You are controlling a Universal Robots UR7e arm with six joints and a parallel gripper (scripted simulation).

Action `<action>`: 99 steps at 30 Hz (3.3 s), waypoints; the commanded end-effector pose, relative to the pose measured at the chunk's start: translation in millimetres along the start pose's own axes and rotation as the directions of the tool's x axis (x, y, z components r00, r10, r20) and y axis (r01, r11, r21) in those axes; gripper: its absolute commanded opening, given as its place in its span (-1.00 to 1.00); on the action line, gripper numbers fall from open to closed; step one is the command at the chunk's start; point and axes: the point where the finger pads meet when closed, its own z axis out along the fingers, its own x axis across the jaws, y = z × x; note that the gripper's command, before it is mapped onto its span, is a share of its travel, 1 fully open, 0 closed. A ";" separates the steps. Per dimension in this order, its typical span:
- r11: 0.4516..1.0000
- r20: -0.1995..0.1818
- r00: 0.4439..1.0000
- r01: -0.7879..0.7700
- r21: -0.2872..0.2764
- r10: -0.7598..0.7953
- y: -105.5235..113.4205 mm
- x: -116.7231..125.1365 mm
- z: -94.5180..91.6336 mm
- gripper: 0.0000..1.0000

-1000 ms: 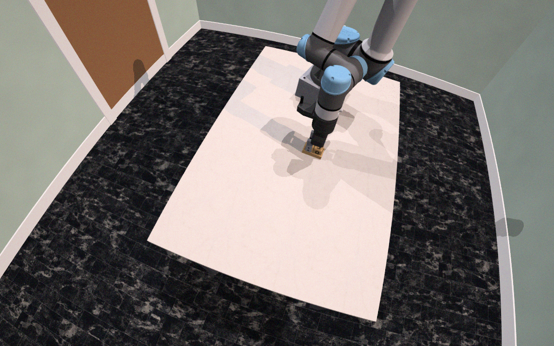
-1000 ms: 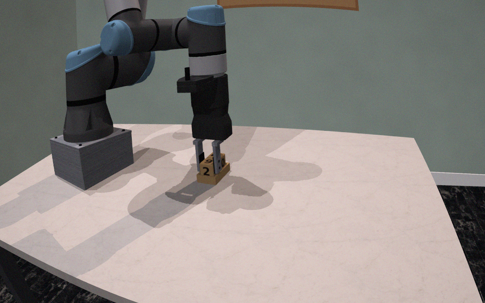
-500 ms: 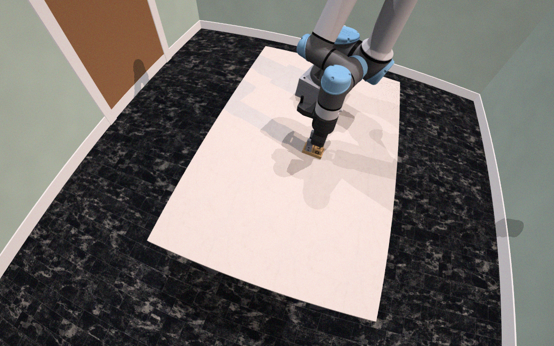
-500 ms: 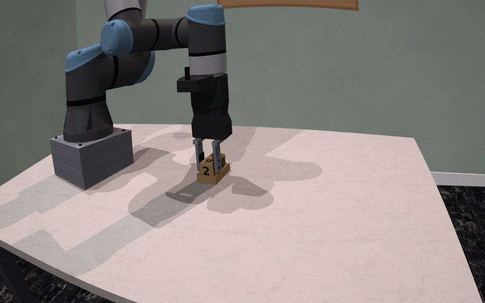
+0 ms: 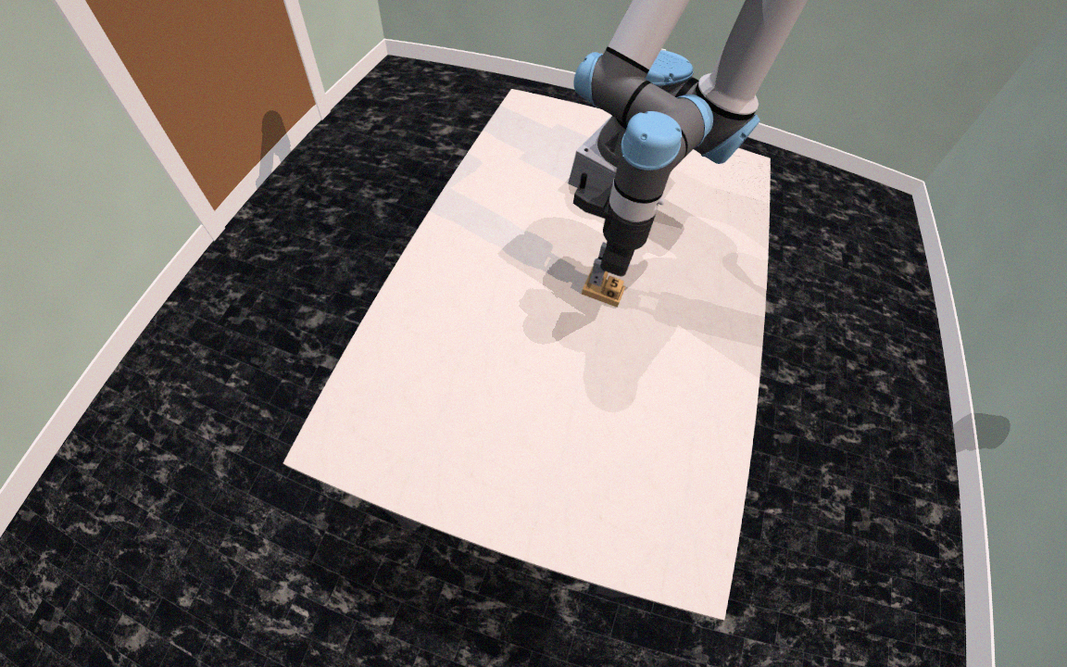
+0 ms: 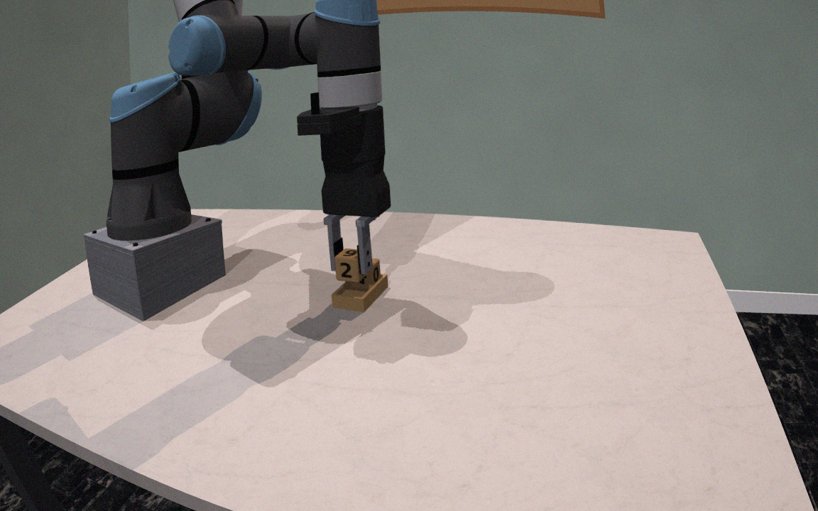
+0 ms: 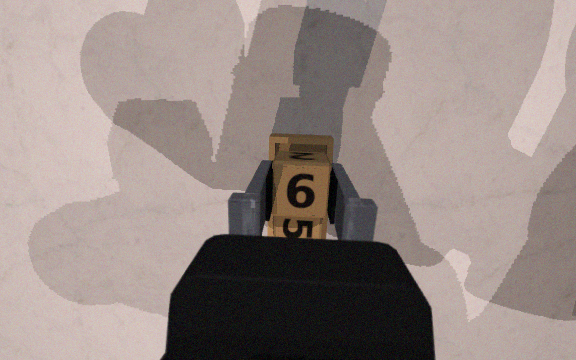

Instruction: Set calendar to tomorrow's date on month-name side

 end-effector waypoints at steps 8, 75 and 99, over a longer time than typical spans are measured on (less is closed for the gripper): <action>1.000 0.000 1.000 0.000 0.000 0.000 -0.1 -0.3 -41.4 0.14; 0.821 -0.001 0.821 0.571 0.001 -0.571 -42.0 -9.9 -72.7 0.14; 0.289 -0.001 0.289 0.957 0.000 -0.957 -76.8 -7.2 -68.6 0.14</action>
